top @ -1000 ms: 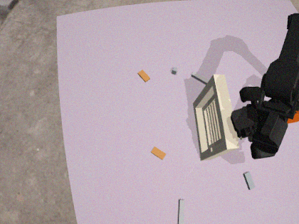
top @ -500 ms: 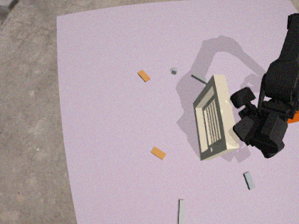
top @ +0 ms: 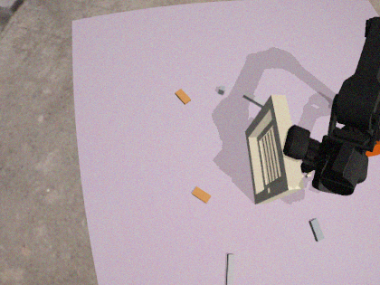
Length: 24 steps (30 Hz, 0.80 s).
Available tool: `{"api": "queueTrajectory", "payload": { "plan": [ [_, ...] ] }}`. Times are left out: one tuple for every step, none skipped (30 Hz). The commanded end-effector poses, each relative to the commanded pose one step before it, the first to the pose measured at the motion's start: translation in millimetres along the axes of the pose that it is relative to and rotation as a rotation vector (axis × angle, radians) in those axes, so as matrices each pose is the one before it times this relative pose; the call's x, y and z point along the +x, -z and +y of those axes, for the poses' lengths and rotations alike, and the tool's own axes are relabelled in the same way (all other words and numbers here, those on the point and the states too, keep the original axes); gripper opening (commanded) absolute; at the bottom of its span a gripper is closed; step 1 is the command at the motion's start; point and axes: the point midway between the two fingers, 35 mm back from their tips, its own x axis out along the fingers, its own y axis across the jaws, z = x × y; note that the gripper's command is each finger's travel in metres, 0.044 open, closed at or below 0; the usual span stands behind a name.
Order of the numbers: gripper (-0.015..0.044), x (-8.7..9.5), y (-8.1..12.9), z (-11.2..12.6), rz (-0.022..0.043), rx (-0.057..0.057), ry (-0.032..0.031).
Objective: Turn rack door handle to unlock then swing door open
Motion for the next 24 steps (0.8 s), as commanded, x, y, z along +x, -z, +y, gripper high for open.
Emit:
{"api": "queueTrajectory", "payload": {
  "plan": [
    [0.0017,1.05,0.80,-0.10,0.00495,-0.2156,0.00113],
    [0.0017,0.00,0.00,0.00,0.00000,-0.0493,0.00000],
    [0.0017,0.00,0.00,0.00,0.00000,-0.0493,0.00000],
    [0.0017,0.00,0.00,0.00,0.00000,-0.0493,0.00000],
    [0.0017,0.00,0.00,0.00,0.00000,-0.0493,0.00000],
    [0.0017,0.00,0.00,0.00,0.00000,-0.0493,0.00000],
    [0.0017,0.00,0.00,0.00,0.00000,-0.0493,0.00000],
    [0.0017,0.00,0.00,0.00,0.00000,-0.0493,0.00000],
    [0.0017,0.00,0.00,0.00,0.00000,-0.0493,0.00000],
    [0.0017,0.00,0.00,0.00,0.00000,-0.0493,0.00000],
    [0.0017,0.00,0.00,0.00,0.00000,-0.0493,-0.00001],
    [0.0017,0.00,0.00,0.00,0.00000,-0.0405,0.00000],
    [0.0017,0.00,0.00,0.00,0.00000,-0.0243,0.00000],
    [0.0017,0.00,0.00,0.00,0.00000,-0.0081,0.00000],
    [0.0017,0.00,0.00,0.00,0.00000,0.0000,0.00000],
    [0.0017,0.00,0.00,0.00,0.00000,0.0000,0.00000],
    [0.0017,0.00,0.00,0.00,0.00000,0.0000,0.00000],
    [0.0017,0.00,0.00,0.00,0.00000,0.0000,0.00000],
    [0.0017,0.00,0.00,0.00,0.00000,0.0000,0.00000],
    [0.0017,0.00,0.00,0.00,0.00000,0.0000,0.00000],
    [0.0017,0.00,0.00,0.00,0.00000,0.0000,0.00000],
    [0.0017,0.00,0.00,0.00,0.00000,0.0000,0.00000],
    [0.0017,0.00,0.00,0.00,0.00000,0.0000,0.00000],
    [0.0017,0.00,0.00,0.00,0.00000,0.0000,0.00000]
  ]
}}
